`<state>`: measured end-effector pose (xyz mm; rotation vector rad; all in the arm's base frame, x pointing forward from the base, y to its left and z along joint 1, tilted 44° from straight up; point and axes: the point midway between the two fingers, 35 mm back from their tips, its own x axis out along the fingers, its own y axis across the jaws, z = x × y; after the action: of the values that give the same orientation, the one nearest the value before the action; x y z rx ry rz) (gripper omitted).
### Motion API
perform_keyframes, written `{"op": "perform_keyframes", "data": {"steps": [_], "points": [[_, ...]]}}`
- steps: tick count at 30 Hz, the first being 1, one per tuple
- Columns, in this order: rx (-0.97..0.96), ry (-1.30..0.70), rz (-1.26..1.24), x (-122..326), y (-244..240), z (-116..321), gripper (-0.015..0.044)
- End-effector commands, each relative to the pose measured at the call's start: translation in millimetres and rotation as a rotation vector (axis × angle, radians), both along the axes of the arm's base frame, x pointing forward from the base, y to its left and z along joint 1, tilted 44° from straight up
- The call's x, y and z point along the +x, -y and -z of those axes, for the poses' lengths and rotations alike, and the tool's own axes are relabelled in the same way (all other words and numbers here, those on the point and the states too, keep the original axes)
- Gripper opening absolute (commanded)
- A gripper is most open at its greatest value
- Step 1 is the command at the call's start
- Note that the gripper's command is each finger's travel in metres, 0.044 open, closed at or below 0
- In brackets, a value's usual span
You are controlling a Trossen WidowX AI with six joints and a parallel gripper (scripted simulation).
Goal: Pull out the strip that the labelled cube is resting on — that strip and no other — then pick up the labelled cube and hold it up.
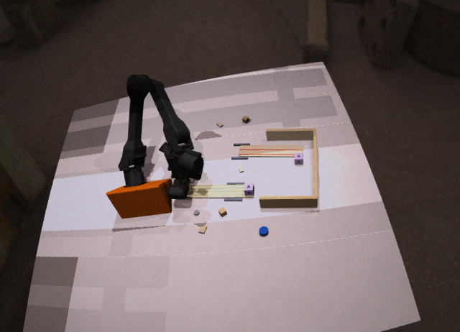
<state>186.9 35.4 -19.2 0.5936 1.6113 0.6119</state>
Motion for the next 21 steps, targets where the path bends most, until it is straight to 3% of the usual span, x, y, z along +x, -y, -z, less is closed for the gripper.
{"op": "perform_keyframes", "data": {"steps": [1, 6, 21], "points": [[-0.009, 0.011, -0.005, 10, 23, -21, 0.0], [-0.009, 0.01, -0.005, 10, 22, -22, 0.0], [-0.007, 0.031, -0.023, 66, 24, -18, 0.0394]]}}
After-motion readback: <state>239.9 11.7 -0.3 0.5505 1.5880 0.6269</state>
